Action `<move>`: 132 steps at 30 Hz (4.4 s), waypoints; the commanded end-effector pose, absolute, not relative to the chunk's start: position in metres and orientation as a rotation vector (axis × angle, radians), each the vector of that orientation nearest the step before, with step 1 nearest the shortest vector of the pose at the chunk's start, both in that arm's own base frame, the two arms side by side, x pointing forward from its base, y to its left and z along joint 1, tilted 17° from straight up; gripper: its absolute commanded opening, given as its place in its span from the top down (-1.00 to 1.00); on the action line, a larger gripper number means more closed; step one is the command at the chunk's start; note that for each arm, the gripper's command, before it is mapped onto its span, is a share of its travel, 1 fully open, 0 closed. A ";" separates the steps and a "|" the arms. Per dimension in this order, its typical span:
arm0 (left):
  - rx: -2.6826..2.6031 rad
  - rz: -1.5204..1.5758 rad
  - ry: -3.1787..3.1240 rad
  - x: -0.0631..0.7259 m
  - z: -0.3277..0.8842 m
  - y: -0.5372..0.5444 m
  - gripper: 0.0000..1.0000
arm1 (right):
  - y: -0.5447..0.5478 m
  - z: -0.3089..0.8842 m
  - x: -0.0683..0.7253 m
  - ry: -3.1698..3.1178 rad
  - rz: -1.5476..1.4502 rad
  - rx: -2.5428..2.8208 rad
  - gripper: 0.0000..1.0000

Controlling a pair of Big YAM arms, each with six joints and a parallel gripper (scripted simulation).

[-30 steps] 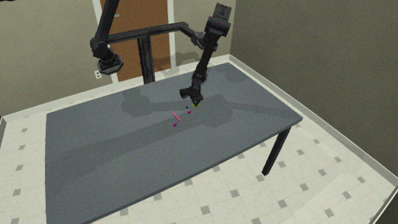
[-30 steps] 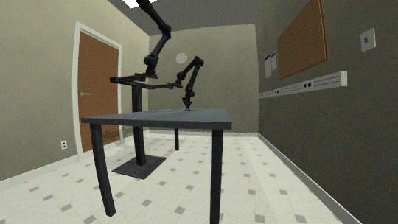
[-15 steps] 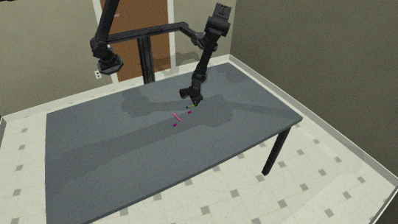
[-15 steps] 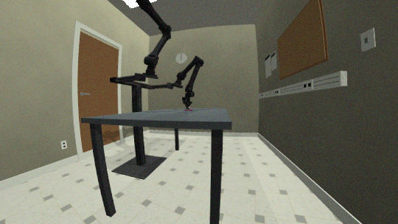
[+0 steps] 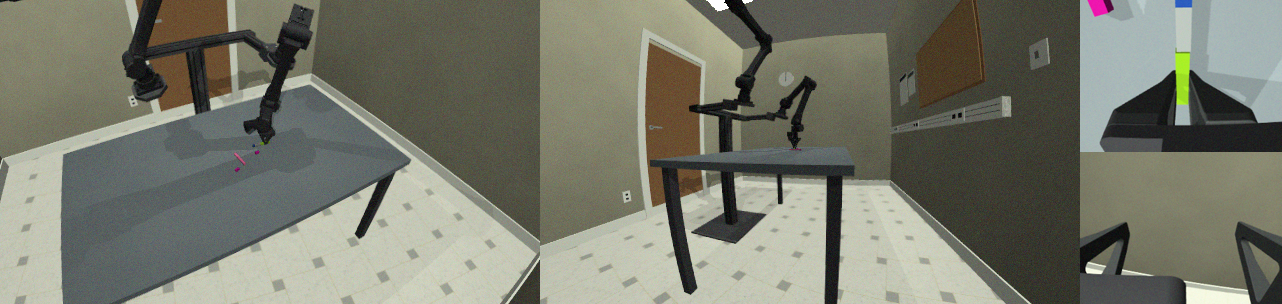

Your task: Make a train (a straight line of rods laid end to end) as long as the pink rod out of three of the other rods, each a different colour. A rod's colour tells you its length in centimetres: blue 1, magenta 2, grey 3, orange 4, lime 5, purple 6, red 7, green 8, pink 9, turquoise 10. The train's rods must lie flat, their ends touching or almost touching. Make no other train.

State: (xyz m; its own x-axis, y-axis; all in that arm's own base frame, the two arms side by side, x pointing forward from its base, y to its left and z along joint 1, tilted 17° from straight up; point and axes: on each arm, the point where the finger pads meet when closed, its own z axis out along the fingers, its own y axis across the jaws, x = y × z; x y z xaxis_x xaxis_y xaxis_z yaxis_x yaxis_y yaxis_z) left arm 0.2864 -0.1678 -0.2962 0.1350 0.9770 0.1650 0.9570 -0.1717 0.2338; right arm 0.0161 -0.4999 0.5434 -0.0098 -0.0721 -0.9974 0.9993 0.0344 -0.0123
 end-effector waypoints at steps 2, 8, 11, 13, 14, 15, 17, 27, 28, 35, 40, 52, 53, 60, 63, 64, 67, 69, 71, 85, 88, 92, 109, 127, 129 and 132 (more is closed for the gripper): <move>2.331 0.422 1.971 0.278 -0.299 -0.168 0.91 | -0.491 0.567 0.005 1.115 -1.260 1.103 -1.00; 2.330 0.422 1.970 0.277 -0.299 -0.168 0.91 | -0.491 0.567 0.005 1.115 -1.260 1.103 -1.00; 2.330 0.422 1.969 0.277 -0.299 -0.168 0.91 | -0.491 0.567 0.005 1.115 -1.260 1.103 -1.00; 2.330 0.422 1.969 0.276 -0.299 -0.167 0.91 | -0.491 0.567 0.005 1.115 -1.260 1.103 -1.00; 2.330 0.422 1.969 0.276 -0.299 -0.167 0.91 | -0.491 0.567 0.005 1.115 -1.260 1.103 -1.00; 2.330 0.422 1.969 0.276 -0.299 -0.167 0.91 | -0.491 0.567 0.005 1.115 -1.260 1.103 -1.00; 2.330 0.422 1.969 0.276 -0.299 -0.167 0.91 | -0.491 0.567 0.005 1.115 -1.260 1.103 -1.00; 2.330 0.422 1.969 0.276 -0.299 -0.167 0.91 | -0.491 0.567 0.005 1.115 -1.260 1.103 -1.00; 2.330 0.422 1.969 0.276 -0.299 -0.167 0.91 | -0.491 0.567 0.005 1.115 -1.260 1.103 -1.00; 2.330 0.422 1.969 0.276 -0.299 -0.167 0.76 | -0.491 0.567 0.005 1.115 -1.260 1.103 -1.00; 2.330 0.422 1.969 0.276 -0.299 -0.167 0.68 | -0.491 0.567 0.005 1.115 -1.260 1.103 -1.00; 2.330 0.422 1.969 0.276 -0.299 -0.167 0.53 | -0.491 0.567 0.005 1.115 -1.260 1.103 -1.00; 2.330 0.422 1.969 0.276 -0.299 -0.167 0.53 | -0.491 0.567 0.005 1.115 -1.260 1.103 -1.00; 2.322 0.423 1.970 0.278 -0.287 -0.170 0.53 | -0.491 0.567 0.005 1.115 -1.260 1.103 -1.00; 2.321 0.425 1.970 0.276 -0.279 -0.171 0.53 | -0.491 0.567 0.005 1.115 -1.260 1.103 -1.00; 2.321 0.426 1.970 0.275 -0.275 -0.171 0.53 | -0.491 0.567 0.005 1.115 -1.260 1.103 -1.00; 2.320 0.428 1.969 0.272 -0.261 -0.173 0.53 | -0.491 0.567 0.005 1.115 -1.260 1.103 -1.00; 2.319 0.430 1.969 0.269 -0.251 -0.175 0.53 | -0.491 0.567 0.005 1.115 -1.260 1.103 -1.00; 2.319 0.430 1.969 0.269 -0.251 -0.175 0.53 | -0.491 0.567 0.005 1.115 -1.260 1.103 -1.00; 2.313 0.430 1.967 0.259 -0.205 -0.182 0.53 | -0.491 0.567 0.005 1.115 -1.260 1.103 -1.00; 2.304 0.431 1.973 0.262 -0.205 -0.182 0.53 | -0.491 0.567 0.005 1.115 -1.260 1.103 -1.00; 2.314 0.430 1.974 0.261 -0.207 -0.180 -1.00 | -0.491 0.567 0.005 1.115 -1.260 1.103 -1.00; 2.314 0.430 1.974 0.261 -0.207 -0.180 -1.00 | -0.491 0.567 0.005 1.115 -1.260 1.103 -1.00; 2.311 0.431 1.965 0.245 -0.151 -0.190 -1.00 | -0.491 0.567 0.005 1.115 -1.260 1.103 -1.00; 2.311 0.430 1.965 0.242 -0.139 -0.191 -1.00 | -0.491 0.567 0.005 1.115 -1.260 1.103 -1.00; 2.310 0.430 1.965 0.238 -0.125 -0.193 -1.00 | -0.491 0.567 0.005 1.115 -1.260 1.103 -1.00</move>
State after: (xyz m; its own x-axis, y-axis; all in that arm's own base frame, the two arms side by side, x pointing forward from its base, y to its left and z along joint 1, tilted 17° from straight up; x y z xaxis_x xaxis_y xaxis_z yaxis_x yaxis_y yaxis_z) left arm 0.2423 -0.1870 -0.1435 0.1451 0.9756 0.1646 0.9561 -0.1811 0.2302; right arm 0.0161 -0.4999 0.5434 -0.0098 -0.0721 -0.9974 0.9993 0.0344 -0.0123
